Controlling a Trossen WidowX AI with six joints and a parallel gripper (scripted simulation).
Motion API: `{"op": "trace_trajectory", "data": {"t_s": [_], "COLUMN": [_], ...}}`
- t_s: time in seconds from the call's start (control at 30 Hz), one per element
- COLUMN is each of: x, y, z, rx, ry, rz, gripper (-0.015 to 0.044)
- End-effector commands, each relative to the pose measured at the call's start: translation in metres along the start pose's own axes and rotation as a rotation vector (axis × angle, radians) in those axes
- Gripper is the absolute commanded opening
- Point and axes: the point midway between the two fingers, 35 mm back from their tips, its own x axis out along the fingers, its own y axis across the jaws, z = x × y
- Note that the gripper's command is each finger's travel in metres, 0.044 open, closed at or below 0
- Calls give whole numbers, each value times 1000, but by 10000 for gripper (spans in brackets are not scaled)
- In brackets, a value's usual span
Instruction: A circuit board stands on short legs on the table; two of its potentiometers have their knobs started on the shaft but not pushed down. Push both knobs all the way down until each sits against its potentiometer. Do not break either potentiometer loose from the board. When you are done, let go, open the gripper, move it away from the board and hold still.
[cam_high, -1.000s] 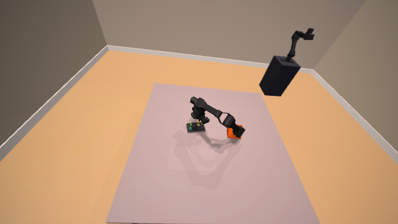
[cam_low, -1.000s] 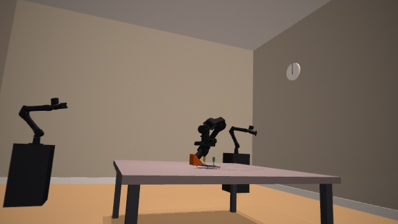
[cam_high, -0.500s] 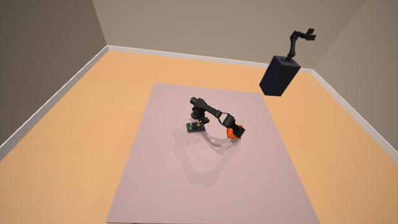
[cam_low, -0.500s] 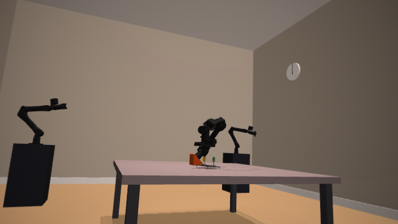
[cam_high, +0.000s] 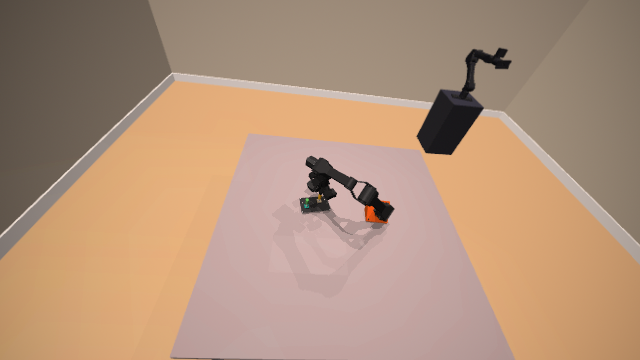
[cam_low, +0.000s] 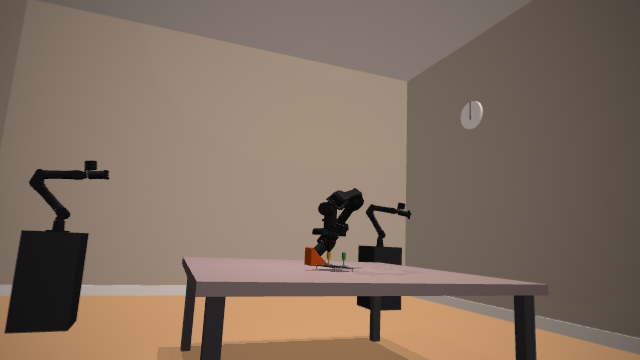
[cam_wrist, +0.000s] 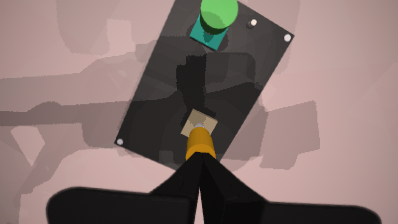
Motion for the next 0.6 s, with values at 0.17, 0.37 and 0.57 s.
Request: {"op": "trace_trajectory", "data": {"t_s": [0.17,0.37,0.57], "x": [3,5,6], "y": [0,0,0], "z": [1,1,1], "rx": [2,2,2], "ry": [-5,-5,-5], "rz": [0,0,0], "gripper": [0,0,0]}}
